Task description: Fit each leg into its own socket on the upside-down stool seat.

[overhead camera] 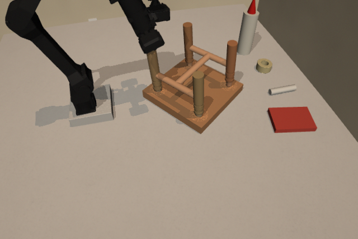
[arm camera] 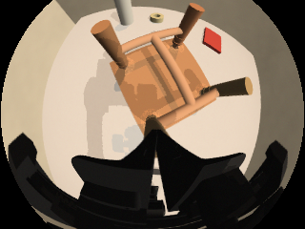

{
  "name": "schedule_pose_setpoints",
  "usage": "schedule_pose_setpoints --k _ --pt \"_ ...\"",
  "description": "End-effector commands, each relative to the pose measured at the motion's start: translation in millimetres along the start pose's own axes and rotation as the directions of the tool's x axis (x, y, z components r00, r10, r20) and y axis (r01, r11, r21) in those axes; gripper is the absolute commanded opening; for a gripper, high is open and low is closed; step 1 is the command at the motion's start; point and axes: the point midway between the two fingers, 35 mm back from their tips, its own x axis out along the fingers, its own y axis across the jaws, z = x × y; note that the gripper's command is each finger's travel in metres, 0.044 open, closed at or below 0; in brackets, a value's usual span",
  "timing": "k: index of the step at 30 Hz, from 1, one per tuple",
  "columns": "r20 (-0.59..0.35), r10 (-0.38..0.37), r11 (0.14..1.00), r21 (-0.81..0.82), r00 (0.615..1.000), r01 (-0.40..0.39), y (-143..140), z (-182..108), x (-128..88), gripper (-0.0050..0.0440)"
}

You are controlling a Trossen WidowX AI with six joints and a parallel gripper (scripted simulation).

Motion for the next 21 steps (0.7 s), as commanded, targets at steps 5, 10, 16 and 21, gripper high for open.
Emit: schedule_pose_setpoints --k 5,10,16,21 --pt "-0.064 -0.012 1.000 0.000 0.998 0.012 -2.4 -7.6 20.2 0.0000" --pt "-0.064 -0.012 1.000 0.000 0.998 0.012 -2.4 -7.8 20.9 0.0000" --pt "-0.064 -0.012 1.000 0.000 0.998 0.012 -2.4 -8.0 21.5 0.0000" --pt "-0.064 -0.012 1.000 0.000 0.998 0.012 -2.4 -8.2 22.0 0.0000"
